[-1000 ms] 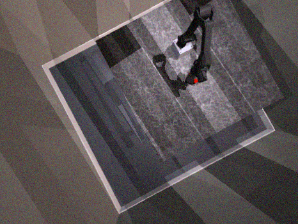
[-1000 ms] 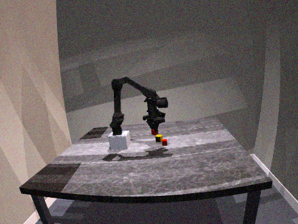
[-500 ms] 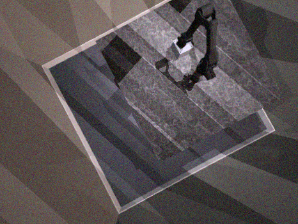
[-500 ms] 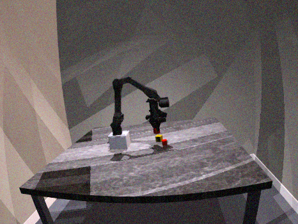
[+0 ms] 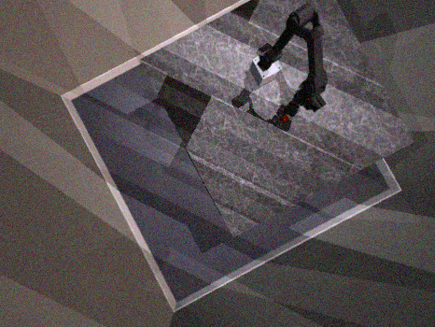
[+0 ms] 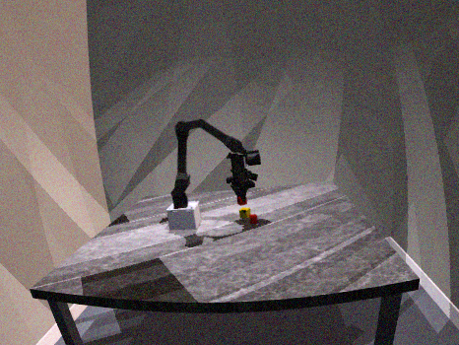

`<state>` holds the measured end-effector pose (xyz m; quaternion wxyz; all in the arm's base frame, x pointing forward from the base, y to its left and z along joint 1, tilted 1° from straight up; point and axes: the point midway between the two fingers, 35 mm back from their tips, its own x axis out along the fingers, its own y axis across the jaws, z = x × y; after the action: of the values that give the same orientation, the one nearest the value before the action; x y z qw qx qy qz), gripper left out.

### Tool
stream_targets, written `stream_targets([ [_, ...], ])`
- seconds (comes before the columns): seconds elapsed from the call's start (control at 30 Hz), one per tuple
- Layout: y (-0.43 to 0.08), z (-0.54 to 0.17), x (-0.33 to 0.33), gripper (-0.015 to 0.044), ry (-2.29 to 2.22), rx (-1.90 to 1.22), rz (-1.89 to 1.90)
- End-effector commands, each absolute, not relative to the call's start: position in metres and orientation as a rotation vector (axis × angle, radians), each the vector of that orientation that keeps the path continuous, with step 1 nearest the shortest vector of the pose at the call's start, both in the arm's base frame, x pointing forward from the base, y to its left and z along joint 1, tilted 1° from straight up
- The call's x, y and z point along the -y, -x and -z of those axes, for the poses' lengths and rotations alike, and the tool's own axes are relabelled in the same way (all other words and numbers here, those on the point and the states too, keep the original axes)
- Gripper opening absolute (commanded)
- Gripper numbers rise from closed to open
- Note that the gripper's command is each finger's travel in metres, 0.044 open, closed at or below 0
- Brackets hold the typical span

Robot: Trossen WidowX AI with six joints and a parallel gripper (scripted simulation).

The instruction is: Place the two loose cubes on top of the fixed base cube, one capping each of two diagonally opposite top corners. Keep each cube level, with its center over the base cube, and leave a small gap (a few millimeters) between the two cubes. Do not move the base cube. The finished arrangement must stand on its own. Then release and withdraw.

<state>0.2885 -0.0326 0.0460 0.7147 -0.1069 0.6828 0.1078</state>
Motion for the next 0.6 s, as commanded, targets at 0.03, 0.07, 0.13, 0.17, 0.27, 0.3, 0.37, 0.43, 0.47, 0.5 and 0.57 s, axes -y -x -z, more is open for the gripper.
stream_targets([
  [0.03, -0.288, -0.04, 0.018, 0.0105, 0.216, -1.525, -0.223],
  [0.07, -0.288, -0.04, 0.015, 0.0105, 0.213, -1.525, -0.22],
  [0.13, -0.288, -0.038, 0.008, 0.0105, 0.206, -1.525, -0.214],
  [0.17, -0.288, -0.038, 0.005, 0.0105, 0.202, -1.526, -0.21],
  [0.27, -0.288, -0.036, -0.005, 0.0105, 0.191, -1.526, -0.201],
  [0.3, -0.288, -0.035, -0.008, 0.0105, 0.188, -1.527, -0.198],
  [0.37, -0.287, -0.034, -0.015, 0.0105, 0.18, -1.527, -0.192],
  [0.43, -0.287, -0.033, -0.021, 0.0105, 0.174, -1.528, -0.187],
  [0.47, -0.287, -0.033, -0.022, 0.0105, 0.172, -1.528, -0.185],
  [0.5, -0.287, -0.033, -0.023, 0.0105, 0.171, -1.528, -0.185],
  [0.57, -0.287, -0.033, -0.023, 0.0105, 0.171, -1.528, -0.185],
])
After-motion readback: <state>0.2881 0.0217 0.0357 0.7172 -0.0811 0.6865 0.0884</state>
